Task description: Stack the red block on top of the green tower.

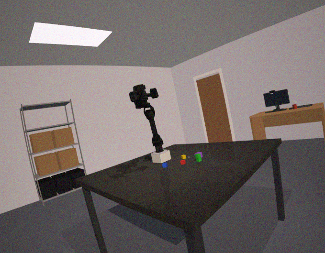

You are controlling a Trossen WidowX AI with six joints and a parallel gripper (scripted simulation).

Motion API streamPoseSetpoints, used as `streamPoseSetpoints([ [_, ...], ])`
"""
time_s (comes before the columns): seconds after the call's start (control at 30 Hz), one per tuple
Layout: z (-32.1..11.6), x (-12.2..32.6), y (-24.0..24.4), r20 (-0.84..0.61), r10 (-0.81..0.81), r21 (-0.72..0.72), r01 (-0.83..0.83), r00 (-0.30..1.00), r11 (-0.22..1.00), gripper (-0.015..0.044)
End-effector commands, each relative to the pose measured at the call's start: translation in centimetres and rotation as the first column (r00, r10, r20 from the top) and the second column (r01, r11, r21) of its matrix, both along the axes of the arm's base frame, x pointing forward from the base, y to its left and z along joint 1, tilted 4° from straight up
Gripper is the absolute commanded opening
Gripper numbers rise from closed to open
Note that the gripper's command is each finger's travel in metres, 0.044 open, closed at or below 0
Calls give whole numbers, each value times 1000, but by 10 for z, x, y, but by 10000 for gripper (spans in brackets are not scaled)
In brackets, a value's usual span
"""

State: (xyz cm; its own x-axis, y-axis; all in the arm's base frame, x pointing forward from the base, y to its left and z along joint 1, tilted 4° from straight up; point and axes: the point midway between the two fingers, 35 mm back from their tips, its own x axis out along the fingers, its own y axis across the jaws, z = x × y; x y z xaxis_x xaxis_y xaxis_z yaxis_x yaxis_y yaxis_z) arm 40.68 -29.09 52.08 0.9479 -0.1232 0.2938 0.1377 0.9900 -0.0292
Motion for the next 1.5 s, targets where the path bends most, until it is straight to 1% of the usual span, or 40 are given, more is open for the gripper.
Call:
streamPoseSetpoints([
  [0.0, -2, 1, 0, -6, 0, 5, 0, 1000, 1000, 426],
  [0.03, -9, 6, 2, -23, -1, 18, 2, 1000, 1000, 440],
  [0.2, -80, 42, 22, -214, 6, 129, 22, 977, 991, 440],
  [0.4, -176, 66, 66, -479, 48, 201, 56, 877, 978, 440],
  [0.6, -272, 60, 123, -729, 103, 202, 69, 677, 977, 440],
  [0.8, -355, 26, 184, -907, 138, 163, 30, 397, 986, 440],
  [1.0, -420, -34, 237, -992, 110, 106, -69, 67, 992, 440],
  [1.17, -456, -95, 267, -979, 27, 66, -192, -200, 979, 440],
  [1.23, -460, -104, 270, -972, 11, 62, -210, -234, 976, 440],
  [1.47, -460, -103, 269, -972, 11, 62, -210, -234, 976, 440],
])
